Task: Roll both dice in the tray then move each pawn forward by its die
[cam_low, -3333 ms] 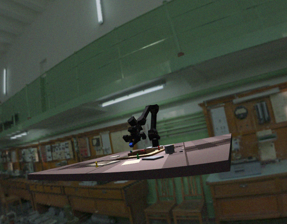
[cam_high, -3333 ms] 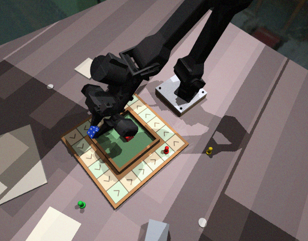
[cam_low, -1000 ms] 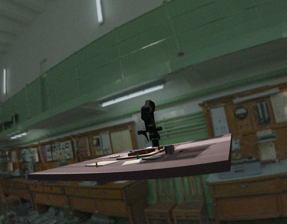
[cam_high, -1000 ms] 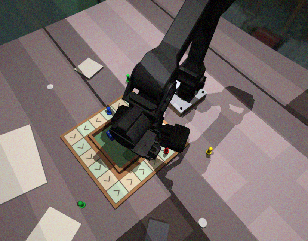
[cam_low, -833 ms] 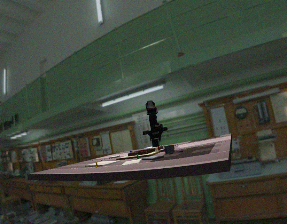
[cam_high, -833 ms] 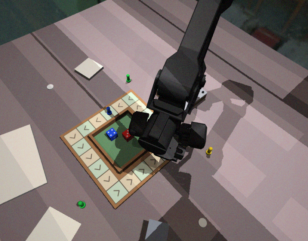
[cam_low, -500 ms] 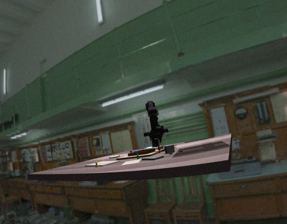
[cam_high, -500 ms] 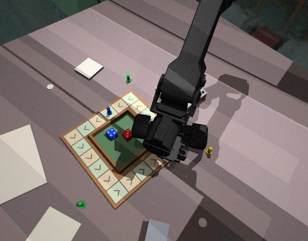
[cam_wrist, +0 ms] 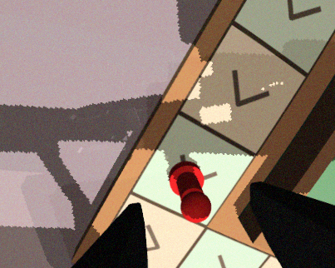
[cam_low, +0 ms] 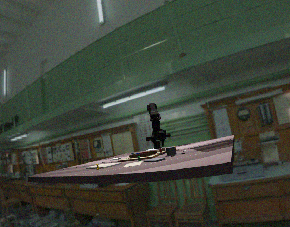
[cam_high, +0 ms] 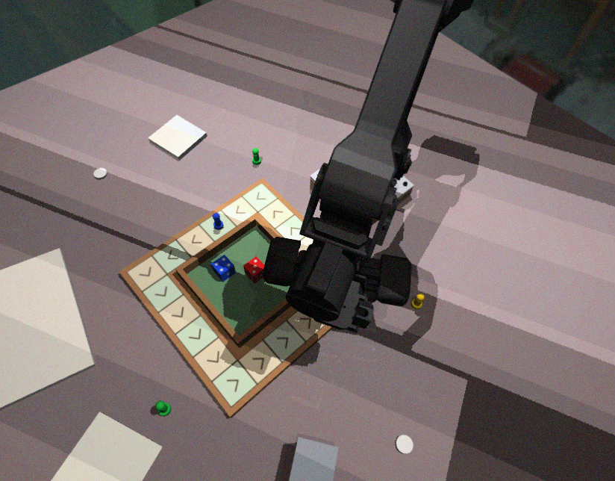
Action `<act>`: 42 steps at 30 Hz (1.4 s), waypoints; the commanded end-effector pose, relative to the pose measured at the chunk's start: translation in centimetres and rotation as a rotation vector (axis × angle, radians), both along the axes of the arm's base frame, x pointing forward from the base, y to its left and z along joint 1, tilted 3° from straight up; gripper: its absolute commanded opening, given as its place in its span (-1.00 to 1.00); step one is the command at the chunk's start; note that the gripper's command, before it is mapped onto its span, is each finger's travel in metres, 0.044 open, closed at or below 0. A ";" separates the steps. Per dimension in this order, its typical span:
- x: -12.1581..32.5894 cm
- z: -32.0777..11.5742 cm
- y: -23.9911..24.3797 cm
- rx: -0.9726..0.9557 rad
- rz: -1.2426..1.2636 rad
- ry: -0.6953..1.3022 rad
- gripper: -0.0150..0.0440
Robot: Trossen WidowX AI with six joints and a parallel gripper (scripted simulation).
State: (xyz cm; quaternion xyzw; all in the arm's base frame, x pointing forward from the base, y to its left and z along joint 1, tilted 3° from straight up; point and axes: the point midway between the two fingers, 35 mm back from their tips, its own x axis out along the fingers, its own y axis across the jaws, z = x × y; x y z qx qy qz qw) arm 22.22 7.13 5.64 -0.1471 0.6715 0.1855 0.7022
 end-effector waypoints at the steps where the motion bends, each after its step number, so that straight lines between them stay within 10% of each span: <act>1: -0.2 -0.7 -0.1 -0.006 -0.003 0.005 0.19; 13: -0.2 -2.3 0.0 -0.006 -0.003 0.005 0.19; 18: -0.2 -2.3 0.0 -0.006 -0.003 0.005 -0.26; 28: -0.2 -2.3 0.0 -0.006 -0.003 0.005 -0.49; 42: 0.6 3.9 -0.1 -0.005 -0.003 0.003 -0.49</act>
